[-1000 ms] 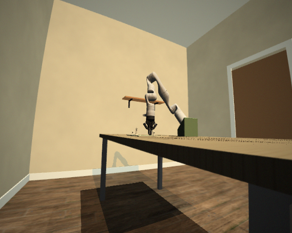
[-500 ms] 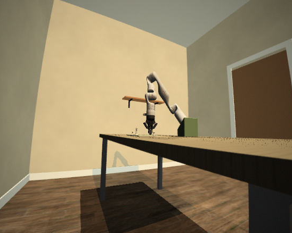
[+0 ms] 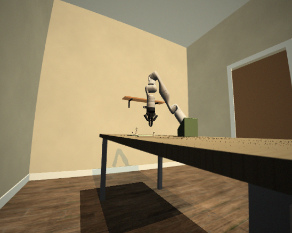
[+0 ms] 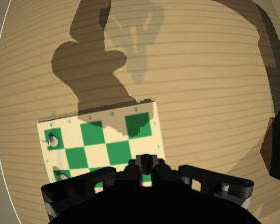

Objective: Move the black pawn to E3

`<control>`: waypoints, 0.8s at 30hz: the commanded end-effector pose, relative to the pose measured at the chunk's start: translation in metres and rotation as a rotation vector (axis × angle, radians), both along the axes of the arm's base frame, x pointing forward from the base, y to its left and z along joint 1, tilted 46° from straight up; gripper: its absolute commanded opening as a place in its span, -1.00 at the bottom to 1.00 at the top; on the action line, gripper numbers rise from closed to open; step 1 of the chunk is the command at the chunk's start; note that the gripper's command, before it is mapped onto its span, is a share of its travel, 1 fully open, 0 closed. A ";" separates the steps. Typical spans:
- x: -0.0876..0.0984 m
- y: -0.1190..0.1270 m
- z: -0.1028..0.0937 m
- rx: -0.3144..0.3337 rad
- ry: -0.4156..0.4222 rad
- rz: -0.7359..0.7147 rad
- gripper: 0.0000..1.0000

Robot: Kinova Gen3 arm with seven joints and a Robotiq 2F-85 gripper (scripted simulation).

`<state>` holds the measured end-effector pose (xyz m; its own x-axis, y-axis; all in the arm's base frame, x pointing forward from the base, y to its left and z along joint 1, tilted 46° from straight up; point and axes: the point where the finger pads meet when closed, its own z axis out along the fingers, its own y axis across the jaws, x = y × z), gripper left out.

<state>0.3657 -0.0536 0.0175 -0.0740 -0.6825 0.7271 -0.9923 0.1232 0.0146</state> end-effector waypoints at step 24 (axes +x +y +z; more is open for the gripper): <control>0.000 0.046 -0.011 0.029 0.090 0.116 -1.00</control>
<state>0.3675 -0.0092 0.0118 0.0543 -0.7090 0.7031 -0.9956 0.0156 0.0926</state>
